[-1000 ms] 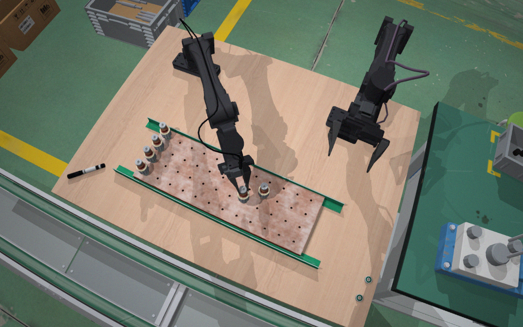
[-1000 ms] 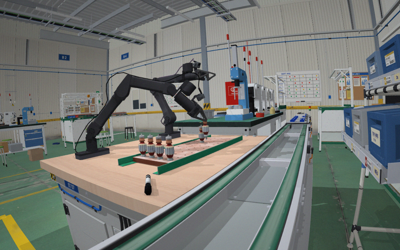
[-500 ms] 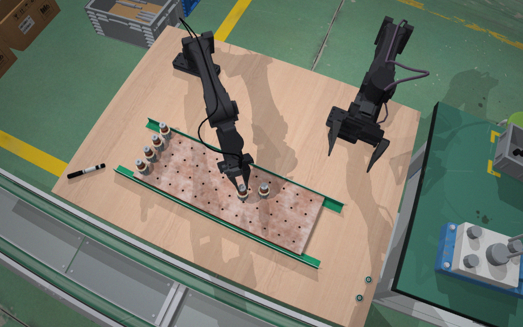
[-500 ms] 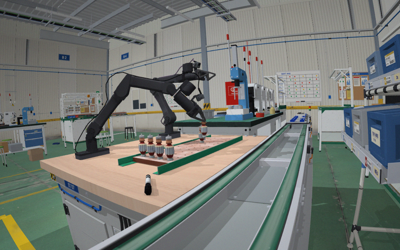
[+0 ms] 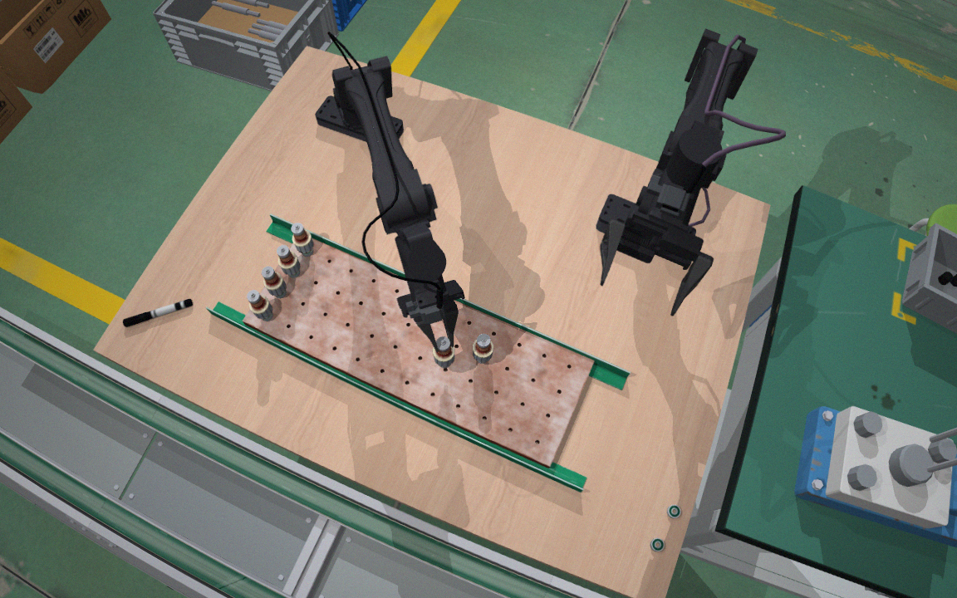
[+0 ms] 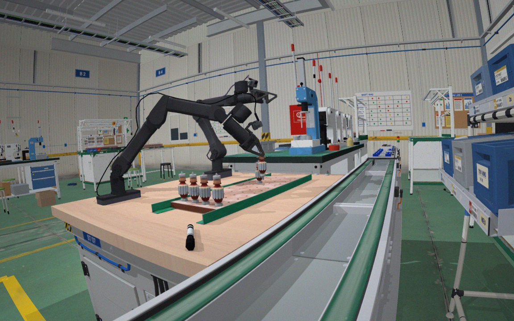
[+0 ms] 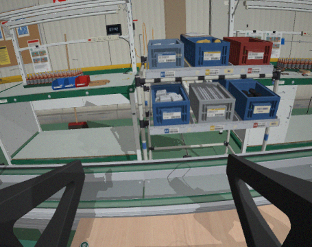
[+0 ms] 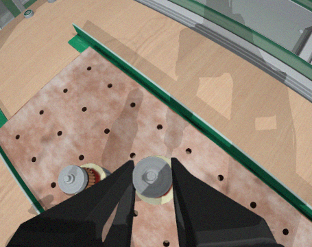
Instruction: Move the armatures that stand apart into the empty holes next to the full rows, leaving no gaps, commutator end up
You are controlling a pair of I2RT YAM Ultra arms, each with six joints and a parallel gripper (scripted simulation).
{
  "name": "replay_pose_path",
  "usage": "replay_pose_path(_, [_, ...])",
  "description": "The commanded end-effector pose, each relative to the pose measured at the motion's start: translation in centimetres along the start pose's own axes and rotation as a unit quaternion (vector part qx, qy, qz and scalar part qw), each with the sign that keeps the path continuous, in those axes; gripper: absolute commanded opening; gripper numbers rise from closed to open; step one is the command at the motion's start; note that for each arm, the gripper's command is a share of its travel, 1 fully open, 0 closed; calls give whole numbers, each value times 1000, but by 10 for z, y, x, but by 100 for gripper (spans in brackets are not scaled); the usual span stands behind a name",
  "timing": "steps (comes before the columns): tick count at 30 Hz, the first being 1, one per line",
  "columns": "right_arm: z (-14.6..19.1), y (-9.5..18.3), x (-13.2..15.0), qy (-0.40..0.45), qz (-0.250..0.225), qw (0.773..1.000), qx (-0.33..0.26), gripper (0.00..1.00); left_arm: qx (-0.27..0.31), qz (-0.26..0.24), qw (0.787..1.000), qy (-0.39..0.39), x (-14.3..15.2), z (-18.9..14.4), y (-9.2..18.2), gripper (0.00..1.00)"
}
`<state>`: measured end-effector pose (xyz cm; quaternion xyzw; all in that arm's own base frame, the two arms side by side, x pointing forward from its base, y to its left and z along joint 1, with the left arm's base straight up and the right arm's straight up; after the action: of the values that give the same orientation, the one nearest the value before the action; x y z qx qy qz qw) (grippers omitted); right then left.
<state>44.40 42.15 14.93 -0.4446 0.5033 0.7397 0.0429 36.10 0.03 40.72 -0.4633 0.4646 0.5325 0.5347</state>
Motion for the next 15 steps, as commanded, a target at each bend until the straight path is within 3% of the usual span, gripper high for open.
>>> replay_pose_path(1, [-2, 24, -42, 1, -64, 998, -5, 24, 6, -15, 1000, -2, -16, -1, 1, 100])
replay_pose_path(14, [-2, 24, -42, 1, -64, 998, -5, 24, 6, -15, 1000, -2, -16, -1, 1, 100])
replay_pose_path(15, [-2, 24, -42, 1, -64, 998, -5, 1, 6, -15, 1000, -2, -16, -1, 1, 100])
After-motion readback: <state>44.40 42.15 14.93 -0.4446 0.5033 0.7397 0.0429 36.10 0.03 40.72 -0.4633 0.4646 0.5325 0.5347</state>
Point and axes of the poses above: on each arm, the point where the finger pads meet when closed, its own y axis back along the fingers, its own z axis across the jaws, x = y × z, the point moved 2 cm from there along y, back along the fingers, and after that the axes turned 8 degrees about -y, right-handed, at the moved point
